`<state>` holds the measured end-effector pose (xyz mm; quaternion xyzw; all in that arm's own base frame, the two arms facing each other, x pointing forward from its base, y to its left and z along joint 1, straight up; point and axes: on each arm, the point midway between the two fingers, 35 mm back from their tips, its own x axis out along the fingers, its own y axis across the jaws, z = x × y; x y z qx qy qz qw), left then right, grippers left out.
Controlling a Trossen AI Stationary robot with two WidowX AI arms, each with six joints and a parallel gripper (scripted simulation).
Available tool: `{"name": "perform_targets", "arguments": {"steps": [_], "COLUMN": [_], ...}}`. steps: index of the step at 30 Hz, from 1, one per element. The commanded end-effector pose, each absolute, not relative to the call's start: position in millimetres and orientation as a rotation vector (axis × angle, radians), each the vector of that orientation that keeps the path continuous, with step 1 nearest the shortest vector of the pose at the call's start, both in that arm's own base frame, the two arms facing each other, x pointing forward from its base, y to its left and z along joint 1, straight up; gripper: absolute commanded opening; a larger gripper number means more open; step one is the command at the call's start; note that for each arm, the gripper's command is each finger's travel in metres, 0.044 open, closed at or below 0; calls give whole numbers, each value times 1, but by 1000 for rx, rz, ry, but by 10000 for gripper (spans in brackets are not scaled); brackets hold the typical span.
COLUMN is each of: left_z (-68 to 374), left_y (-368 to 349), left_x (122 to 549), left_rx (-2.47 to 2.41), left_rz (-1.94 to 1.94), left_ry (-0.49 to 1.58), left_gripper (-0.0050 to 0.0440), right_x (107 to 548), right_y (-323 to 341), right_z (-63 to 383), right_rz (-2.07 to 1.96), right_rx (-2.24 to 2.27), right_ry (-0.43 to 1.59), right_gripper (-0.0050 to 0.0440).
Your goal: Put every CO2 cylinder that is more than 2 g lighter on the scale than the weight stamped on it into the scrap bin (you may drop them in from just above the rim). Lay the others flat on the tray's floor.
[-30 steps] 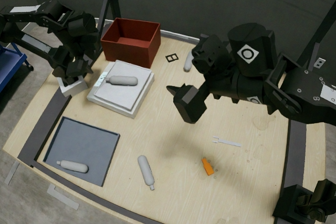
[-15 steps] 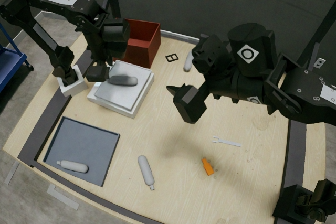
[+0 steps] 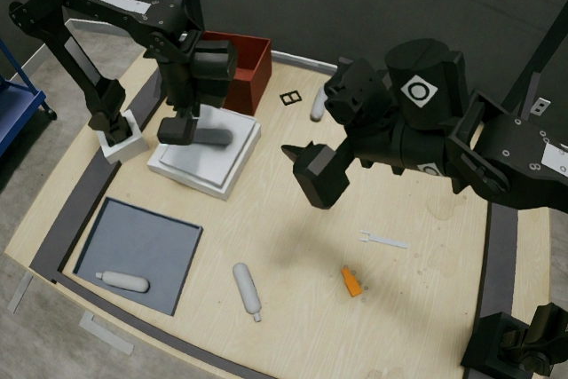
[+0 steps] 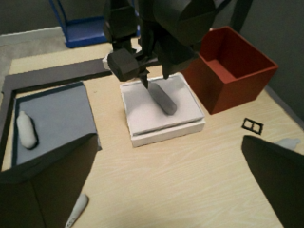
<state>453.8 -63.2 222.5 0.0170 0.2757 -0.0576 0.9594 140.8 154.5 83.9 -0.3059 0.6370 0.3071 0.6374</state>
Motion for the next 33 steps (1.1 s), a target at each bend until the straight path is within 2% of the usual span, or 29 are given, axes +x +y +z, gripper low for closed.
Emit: {"name": "perform_targets", "arguments": {"steps": [1, 25, 27, 28, 29, 31, 32, 33], "left_z": [233, 233, 233, 233, 233, 233, 233, 233], "left_y": [-64, -64, -64, -64, -64, -64, -64, -64], "left_x": [454, 454, 454, 454, 454, 454, 454, 454], "left_rx": [31, 31, 31, 31, 31, 31, 31, 31], "left_rz": [-117, -117, -117, -117, -117, -117, -117, -117], "left_ry": [532, 532, 532, 532, 532, 532, 532, 532], "left_gripper": [440, 440, 440, 440, 440, 440, 440, 440], "right_x": [142, 142, 142, 143, 143, 144, 144, 144], "right_y": [155, 155, 155, 155, 156, 157, 157, 157], "right_z": [79, 52, 52, 53, 54, 56, 56, 56], "right_rz": [698, 698, 698, 699, 699, 704, 704, 704], "right_rx": [-699, -699, -698, -697, -696, -691, -691, -691], "right_ry": [1452, 1452, 1450, 1447, 1446, 1436, 1436, 1436], "right_gripper": [249, 249, 209, 209, 189, 189, 169, 169]}}
